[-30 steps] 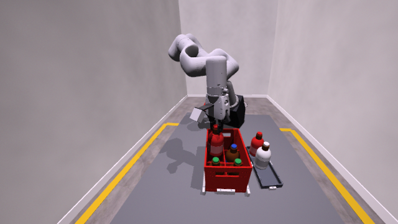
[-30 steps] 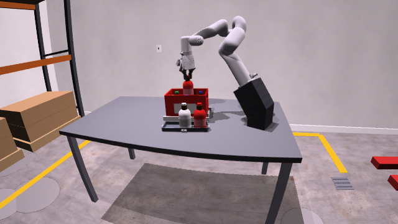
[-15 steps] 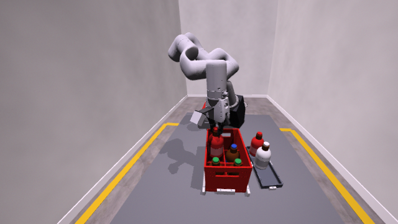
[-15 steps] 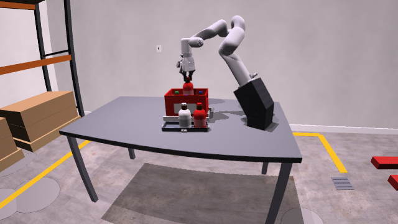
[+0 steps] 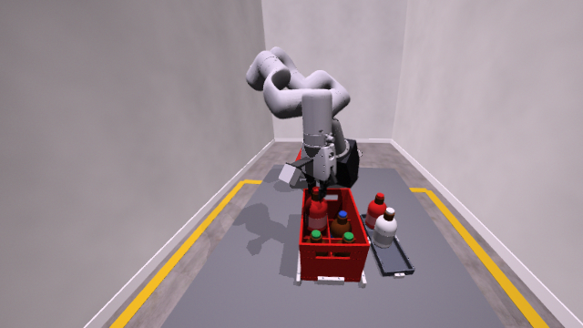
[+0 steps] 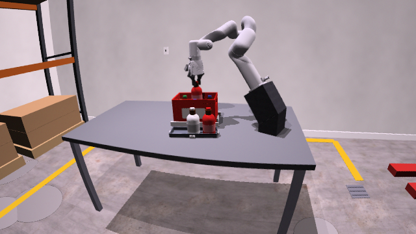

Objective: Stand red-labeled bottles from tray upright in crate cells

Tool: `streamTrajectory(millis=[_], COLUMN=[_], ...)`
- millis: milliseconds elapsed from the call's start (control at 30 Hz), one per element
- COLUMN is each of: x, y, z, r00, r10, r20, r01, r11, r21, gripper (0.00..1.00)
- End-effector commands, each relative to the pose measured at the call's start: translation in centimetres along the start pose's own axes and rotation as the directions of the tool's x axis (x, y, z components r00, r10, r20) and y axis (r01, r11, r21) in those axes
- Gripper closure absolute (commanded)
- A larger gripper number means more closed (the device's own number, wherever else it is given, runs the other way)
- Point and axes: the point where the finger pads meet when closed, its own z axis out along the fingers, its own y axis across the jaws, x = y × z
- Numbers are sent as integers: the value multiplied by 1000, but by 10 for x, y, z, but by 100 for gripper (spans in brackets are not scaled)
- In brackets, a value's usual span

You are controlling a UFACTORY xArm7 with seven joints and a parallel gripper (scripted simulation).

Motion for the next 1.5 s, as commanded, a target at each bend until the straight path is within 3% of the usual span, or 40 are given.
streamTrajectory(millis=[0, 767, 1467], x=[1, 1, 1], y=[-1, -1, -1], z=[-1, 1, 20], r00=[1000, 1000, 1000], r10=[0, 0, 0], r20=[-3, -3, -3], r01=[0, 0, 0], r11=[1000, 1000, 1000], r21=[2, 2, 2], gripper=[100, 100, 100])
